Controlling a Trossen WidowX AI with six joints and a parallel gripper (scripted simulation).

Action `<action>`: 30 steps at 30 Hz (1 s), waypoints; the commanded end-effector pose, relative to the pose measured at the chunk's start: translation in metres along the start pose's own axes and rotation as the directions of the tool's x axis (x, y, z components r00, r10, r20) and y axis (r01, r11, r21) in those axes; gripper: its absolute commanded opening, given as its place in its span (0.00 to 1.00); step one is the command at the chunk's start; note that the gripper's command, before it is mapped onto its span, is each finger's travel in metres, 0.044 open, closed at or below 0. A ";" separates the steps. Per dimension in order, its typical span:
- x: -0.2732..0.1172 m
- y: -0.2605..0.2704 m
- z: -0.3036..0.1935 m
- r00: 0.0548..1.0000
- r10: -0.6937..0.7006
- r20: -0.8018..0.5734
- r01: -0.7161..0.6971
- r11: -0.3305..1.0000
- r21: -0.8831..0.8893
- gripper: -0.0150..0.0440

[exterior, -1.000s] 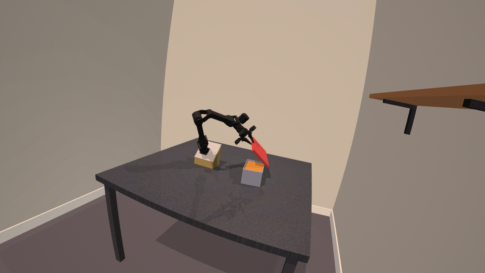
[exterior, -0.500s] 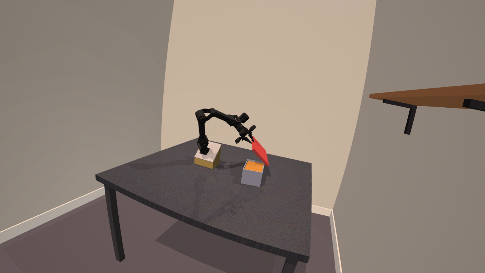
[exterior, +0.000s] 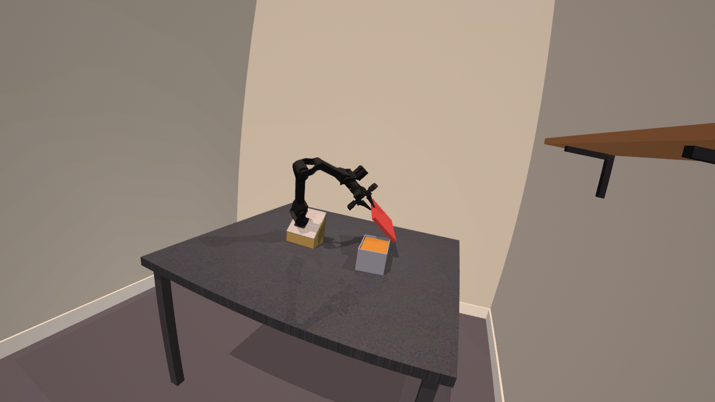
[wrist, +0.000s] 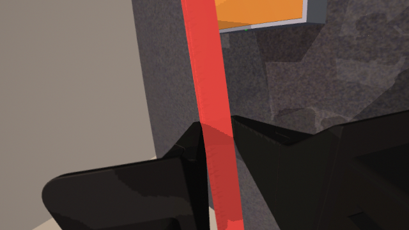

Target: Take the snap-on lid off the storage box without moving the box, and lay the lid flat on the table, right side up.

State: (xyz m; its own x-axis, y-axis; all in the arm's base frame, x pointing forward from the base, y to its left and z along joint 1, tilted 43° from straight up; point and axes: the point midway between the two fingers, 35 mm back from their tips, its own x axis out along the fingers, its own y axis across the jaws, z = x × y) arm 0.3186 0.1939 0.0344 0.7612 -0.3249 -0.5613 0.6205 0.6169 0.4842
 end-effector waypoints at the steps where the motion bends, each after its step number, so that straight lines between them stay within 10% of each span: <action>1: -0.003 0.004 -0.008 1.000 0.012 0.003 -0.012 1.000 0.011 0.25; 30: -0.007 0.002 -0.066 1.000 0.013 0.000 -0.013 1.000 0.015 0.25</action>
State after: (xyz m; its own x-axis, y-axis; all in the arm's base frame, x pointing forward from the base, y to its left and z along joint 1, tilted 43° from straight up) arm 0.3025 0.2366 -0.0044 0.7605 -0.3229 -0.5633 0.6211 0.6146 0.4863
